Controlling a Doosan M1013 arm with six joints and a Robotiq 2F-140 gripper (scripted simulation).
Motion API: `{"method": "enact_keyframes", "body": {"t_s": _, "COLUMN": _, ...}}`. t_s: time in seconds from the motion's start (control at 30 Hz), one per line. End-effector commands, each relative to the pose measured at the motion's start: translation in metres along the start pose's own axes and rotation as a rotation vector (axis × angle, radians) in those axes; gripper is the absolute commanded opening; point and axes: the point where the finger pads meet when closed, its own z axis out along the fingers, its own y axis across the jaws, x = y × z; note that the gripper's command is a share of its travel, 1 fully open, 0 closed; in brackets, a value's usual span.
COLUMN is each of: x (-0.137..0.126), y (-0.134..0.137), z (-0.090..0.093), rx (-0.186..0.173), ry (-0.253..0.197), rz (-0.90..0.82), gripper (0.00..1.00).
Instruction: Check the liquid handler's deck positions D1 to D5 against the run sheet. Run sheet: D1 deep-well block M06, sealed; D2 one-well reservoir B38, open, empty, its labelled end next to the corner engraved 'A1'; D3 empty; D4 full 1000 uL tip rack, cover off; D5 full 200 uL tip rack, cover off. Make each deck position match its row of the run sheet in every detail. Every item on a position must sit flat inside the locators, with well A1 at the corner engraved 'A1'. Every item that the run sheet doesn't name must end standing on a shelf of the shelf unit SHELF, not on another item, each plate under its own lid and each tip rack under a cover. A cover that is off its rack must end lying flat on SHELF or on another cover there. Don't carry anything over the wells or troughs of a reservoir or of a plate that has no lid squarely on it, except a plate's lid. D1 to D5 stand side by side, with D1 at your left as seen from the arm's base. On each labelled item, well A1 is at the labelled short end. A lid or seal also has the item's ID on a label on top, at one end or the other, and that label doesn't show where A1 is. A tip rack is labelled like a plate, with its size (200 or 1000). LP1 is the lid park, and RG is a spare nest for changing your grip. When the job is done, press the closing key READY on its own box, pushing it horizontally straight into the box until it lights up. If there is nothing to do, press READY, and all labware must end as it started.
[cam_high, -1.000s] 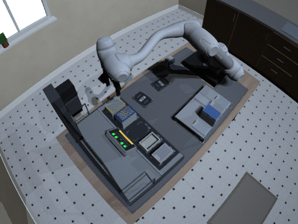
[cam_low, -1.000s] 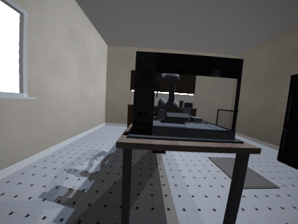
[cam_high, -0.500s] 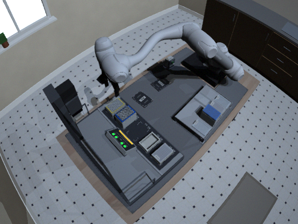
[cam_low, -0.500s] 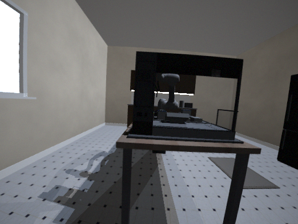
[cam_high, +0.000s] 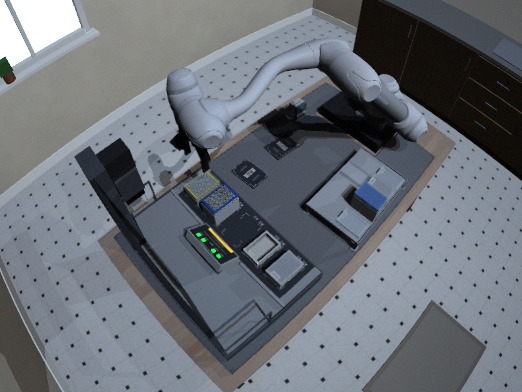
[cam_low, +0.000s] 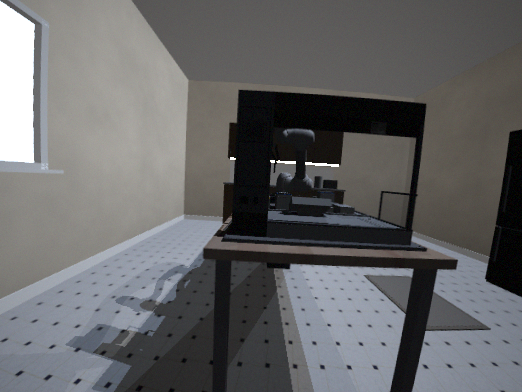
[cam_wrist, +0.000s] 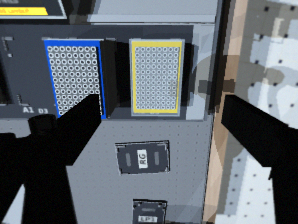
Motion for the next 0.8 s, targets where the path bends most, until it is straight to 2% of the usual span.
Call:
{"method": "enact_keyframes", "body": {"t_s": 0.0, "x": 0.001, "y": -0.001, "z": 0.007, "rx": -0.002, "ry": 0.002, "rz": 0.007, "gripper": 0.79}}
{"method": "enact_keyframes", "body": {"t_s": 0.77, "x": 0.001, "y": -0.001, "z": 0.043, "rx": -0.002, "ry": 0.001, "rz": 0.007, "gripper": 0.79}}
